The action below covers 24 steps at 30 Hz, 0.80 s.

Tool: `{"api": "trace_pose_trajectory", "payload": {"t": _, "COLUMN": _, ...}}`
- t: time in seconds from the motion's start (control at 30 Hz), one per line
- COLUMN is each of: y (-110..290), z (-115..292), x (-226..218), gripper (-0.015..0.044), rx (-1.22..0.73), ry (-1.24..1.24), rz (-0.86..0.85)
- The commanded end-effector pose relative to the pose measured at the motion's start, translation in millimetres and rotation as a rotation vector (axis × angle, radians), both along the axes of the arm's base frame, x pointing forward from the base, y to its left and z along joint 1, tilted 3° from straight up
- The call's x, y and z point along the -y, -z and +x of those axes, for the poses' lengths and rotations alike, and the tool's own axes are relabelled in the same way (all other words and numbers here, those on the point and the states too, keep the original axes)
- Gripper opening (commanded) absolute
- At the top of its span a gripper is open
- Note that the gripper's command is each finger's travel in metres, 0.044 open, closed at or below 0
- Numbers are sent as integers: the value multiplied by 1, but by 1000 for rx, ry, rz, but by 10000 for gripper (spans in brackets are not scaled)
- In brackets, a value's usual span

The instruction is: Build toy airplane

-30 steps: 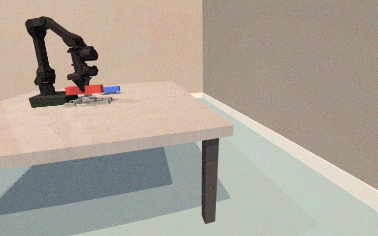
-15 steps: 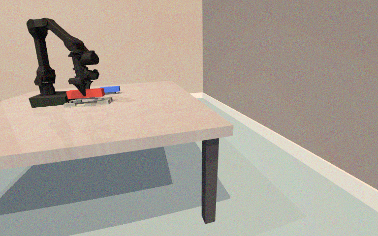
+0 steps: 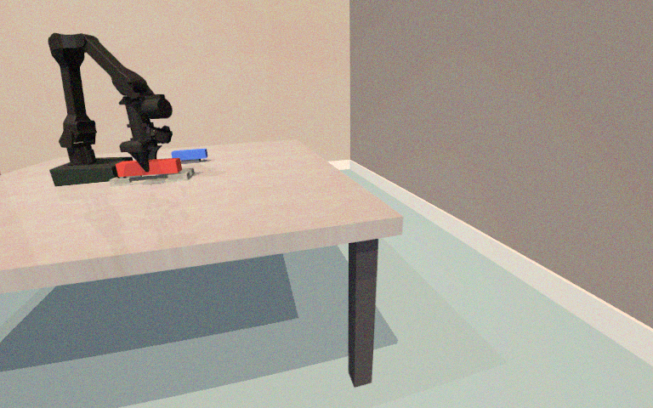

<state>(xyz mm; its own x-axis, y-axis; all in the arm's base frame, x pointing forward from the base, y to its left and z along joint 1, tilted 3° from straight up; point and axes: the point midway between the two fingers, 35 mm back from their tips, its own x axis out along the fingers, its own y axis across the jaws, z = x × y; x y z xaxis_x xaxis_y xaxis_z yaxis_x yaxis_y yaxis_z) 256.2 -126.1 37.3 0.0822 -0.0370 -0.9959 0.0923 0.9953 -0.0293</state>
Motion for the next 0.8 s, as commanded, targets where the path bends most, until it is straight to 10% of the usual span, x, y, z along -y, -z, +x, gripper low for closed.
{"api": "trace_pose_trajectory", "payload": {"t": 0.0, "y": 0, "z": 0, "x": 0, "gripper": 181, "rx": 1, "ry": 0, "rz": 0}}
{"api": "trace_pose_trajectory", "payload": {"t": 0.27, "y": 0, "z": 0, "x": 0, "gripper": 30, "rx": 1, "ry": 0, "rz": 0}}
{"api": "trace_pose_trajectory", "payload": {"t": 0.77, "y": 0, "z": 0, "x": 0, "gripper": 424, "rx": 1, "ry": 0, "rz": 0}}
